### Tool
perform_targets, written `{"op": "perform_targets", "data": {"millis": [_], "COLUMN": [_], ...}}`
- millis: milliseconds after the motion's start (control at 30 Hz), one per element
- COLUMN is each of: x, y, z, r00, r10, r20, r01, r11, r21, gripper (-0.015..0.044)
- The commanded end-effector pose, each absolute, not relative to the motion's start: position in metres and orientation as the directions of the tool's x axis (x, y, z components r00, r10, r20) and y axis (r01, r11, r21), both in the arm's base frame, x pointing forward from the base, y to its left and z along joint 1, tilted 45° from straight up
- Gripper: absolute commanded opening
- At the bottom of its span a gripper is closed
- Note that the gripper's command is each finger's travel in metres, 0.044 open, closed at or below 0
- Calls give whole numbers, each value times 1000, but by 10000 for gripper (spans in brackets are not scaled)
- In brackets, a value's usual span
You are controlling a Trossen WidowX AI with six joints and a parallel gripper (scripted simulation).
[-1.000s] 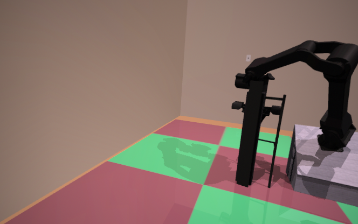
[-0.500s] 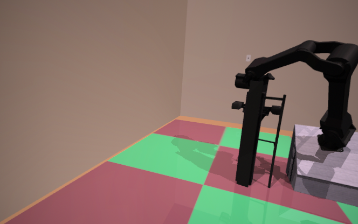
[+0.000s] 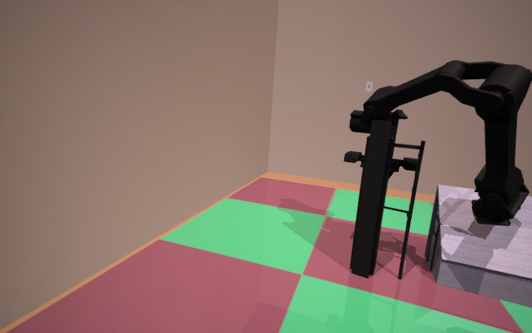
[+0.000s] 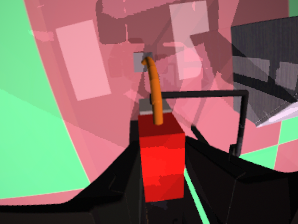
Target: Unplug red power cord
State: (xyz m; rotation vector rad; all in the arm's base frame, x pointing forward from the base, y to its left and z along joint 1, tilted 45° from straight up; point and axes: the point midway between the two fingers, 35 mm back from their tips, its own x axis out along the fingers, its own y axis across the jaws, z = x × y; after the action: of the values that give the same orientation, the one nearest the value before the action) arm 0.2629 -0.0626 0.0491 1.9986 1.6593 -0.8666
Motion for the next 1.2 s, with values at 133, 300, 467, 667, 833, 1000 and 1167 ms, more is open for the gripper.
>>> {"op": "perform_targets", "data": {"millis": [133, 300, 467, 667, 833, 1000, 1167], "x": [255, 253, 253, 253, 253, 246, 238], "y": [-90, -96, -93, -90, -90, -119, -140], "z": [29, 24, 25, 27, 27, 8, -7], "r00": [96, 97, 98, 98, 98, 98, 98], "r10": [691, 691, 694, 695, 695, 692, 692], "r20": [-716, -716, -714, -712, -712, -715, -715], "r01": [969, 969, 969, 969, 969, 969, 969], "r11": [-229, -230, -230, -230, -230, -231, -231], "r21": [-91, -91, -91, -91, -91, -90, -90], "gripper": [0, 0, 53, 210, 341, 440, 440]}}
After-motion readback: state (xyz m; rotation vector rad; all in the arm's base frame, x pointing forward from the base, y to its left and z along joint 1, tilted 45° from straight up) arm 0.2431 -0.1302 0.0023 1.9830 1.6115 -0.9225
